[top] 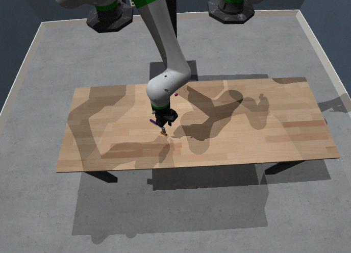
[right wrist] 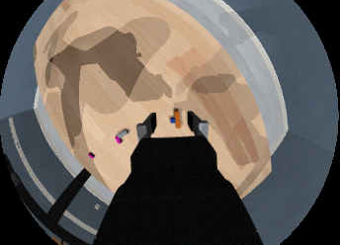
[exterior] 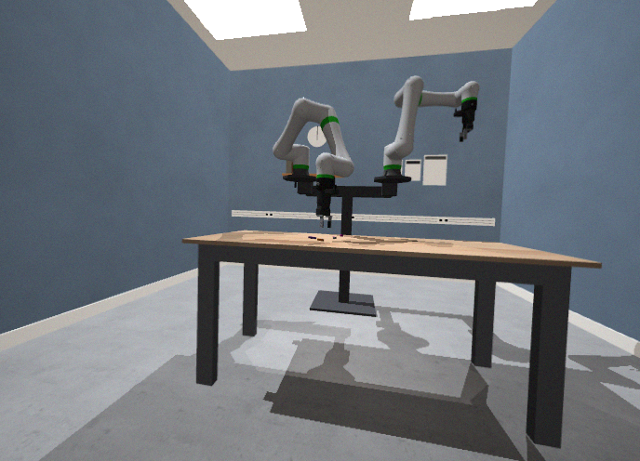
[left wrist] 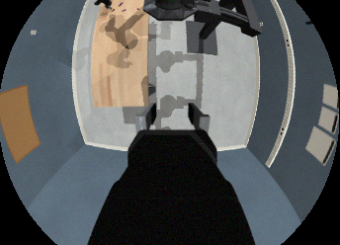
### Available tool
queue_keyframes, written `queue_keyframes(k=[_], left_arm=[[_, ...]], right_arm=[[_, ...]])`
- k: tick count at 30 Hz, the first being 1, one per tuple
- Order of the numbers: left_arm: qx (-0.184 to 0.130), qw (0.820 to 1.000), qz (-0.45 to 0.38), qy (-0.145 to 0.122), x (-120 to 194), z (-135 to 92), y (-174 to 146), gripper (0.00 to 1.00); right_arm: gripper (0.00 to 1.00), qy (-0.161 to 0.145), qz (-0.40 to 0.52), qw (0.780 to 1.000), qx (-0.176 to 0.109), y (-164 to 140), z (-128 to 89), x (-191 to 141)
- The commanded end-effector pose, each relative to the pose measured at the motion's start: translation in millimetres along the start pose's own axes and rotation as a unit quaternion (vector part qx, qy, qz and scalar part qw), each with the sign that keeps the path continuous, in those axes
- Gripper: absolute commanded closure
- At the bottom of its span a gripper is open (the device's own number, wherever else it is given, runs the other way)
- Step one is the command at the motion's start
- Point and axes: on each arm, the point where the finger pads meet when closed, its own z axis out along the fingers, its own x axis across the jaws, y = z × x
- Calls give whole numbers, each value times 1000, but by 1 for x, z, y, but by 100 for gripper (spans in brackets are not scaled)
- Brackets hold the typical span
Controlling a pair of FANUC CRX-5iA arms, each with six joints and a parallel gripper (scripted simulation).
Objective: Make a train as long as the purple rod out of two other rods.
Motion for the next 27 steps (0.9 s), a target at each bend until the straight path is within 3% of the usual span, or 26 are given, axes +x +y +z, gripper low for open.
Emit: queue_keyframes(k=[1, 8, 9, 27], left_arm=[[-1, 1000, 0, 0, 0, -1, 0, 0], [-1, 1000, 0, 0, 0, -1, 0, 0], [-1, 1000, 0, 0, 0, -1, 0, 0], [-1, 1000, 0, 0, 0, -1, 0, 0]], right_arm=[[0, -20, -39, 999, -2, -2, 0, 9], [0, -20, -56, 998, -2, -1, 0, 14], [46, -20, -56, 998, -2, -1, 0, 14], [46, -20, -56, 998, -2, -1, 0, 14]])
